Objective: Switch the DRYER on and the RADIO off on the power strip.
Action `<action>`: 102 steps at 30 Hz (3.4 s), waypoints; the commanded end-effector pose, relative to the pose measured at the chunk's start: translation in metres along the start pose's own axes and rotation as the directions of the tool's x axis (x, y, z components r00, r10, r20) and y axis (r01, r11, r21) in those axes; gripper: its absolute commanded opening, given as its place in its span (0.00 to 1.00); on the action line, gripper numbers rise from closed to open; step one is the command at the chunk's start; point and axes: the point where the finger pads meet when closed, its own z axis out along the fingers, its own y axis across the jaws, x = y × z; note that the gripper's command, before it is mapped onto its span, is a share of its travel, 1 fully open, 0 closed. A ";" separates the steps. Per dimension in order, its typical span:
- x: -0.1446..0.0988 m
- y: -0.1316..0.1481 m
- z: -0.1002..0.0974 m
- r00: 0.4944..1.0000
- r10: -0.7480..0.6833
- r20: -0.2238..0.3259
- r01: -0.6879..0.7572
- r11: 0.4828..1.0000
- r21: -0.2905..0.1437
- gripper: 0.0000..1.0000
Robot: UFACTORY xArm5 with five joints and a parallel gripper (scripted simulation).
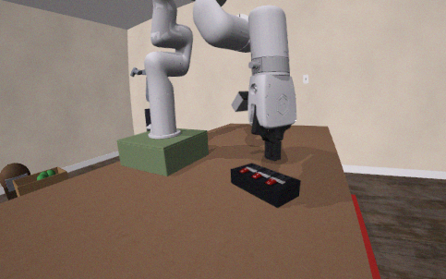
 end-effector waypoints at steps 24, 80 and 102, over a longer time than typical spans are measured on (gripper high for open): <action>-0.002 0.000 -0.002 1.000 0.000 0.004 0.000 1.000 -0.001 0.00; -0.002 0.000 0.041 1.000 0.000 0.004 0.000 1.000 -0.001 0.00; -0.002 0.000 0.042 1.000 0.000 0.004 0.000 1.000 -0.001 0.00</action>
